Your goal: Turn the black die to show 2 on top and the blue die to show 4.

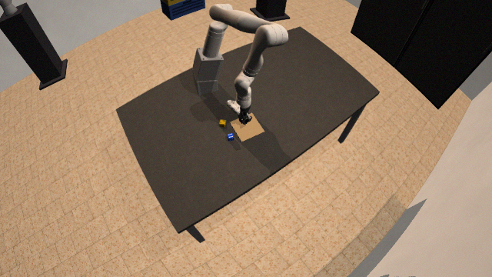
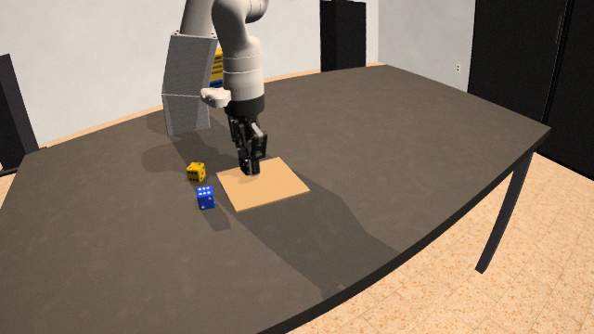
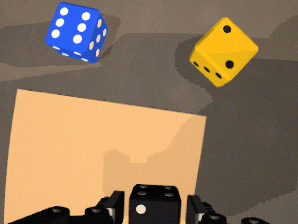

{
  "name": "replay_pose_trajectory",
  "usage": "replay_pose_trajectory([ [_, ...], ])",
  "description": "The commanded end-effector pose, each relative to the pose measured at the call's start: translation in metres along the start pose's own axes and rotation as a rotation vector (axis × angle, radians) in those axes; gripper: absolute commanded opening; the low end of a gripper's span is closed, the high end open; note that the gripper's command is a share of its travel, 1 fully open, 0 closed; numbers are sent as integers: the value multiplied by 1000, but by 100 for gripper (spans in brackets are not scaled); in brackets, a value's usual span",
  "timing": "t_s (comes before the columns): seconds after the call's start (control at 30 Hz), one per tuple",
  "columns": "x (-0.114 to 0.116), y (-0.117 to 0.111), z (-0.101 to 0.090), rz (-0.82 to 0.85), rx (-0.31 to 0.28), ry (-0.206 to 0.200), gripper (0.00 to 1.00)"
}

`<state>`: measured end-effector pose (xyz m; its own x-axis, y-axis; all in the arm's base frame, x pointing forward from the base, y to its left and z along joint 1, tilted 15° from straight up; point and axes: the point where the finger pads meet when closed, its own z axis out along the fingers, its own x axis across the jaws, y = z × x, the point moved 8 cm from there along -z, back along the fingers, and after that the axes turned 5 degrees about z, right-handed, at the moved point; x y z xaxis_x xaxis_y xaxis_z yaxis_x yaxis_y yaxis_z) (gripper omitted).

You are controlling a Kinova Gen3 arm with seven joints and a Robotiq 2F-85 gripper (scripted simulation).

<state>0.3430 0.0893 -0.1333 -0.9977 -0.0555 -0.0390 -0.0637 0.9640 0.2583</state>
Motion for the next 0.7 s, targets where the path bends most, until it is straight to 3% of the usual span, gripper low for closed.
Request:
replay_pose_trajectory([
  [0.0,-1,0,-1,0,0,-1,46],
  [0.17,-1,0,-12,0,0,-1,46],
  [0.37,0,0,-41,0,0,-1,46],
  [0.43,0,0,-41,0,0,-1,46],
  [0.67,0,0,-76,0,0,-1,46],
])
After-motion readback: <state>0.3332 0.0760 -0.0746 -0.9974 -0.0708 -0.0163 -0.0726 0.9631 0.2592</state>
